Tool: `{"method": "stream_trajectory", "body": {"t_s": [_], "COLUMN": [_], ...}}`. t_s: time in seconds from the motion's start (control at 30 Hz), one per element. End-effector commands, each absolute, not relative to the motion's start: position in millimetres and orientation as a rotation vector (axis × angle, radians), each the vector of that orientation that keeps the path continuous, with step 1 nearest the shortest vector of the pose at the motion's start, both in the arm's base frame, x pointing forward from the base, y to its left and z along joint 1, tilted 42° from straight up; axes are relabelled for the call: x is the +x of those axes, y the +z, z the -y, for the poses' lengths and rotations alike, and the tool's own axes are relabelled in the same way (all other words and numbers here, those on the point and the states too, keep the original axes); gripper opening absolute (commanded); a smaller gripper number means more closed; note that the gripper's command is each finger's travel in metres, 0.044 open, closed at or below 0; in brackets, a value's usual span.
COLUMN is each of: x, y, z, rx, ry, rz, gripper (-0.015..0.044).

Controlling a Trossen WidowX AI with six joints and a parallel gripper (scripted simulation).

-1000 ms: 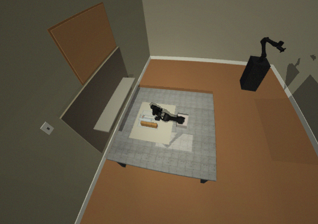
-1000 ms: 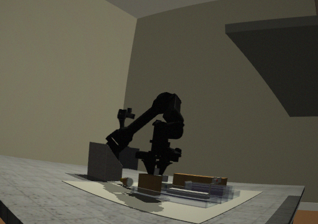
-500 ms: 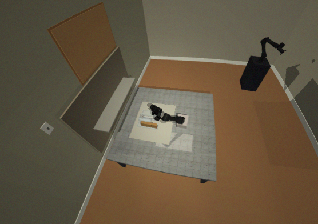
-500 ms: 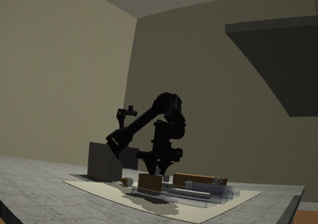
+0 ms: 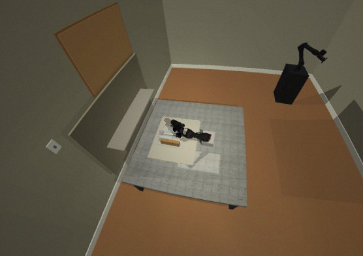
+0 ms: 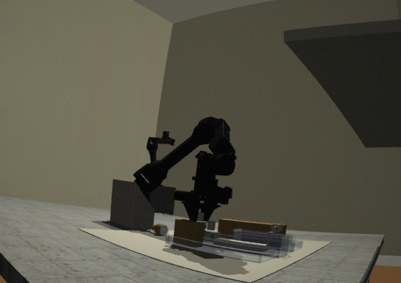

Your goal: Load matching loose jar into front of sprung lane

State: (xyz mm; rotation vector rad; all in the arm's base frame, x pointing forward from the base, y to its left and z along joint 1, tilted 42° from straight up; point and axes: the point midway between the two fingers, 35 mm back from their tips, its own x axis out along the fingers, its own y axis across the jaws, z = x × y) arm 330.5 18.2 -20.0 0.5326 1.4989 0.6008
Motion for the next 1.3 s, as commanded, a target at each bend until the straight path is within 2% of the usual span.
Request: {"method": "stream_trajectory", "body": {"t_s": [0.0, 1.27], "x": [341.4, 349.6], "y": [-14.9, -14.0], "z": [-17.3, -17.8], "rx": [0.528, 0.528], "ry": [0.605, 0.605], "rz": [-1.465, -1.465], "gripper": [0.0, 0.0]}}
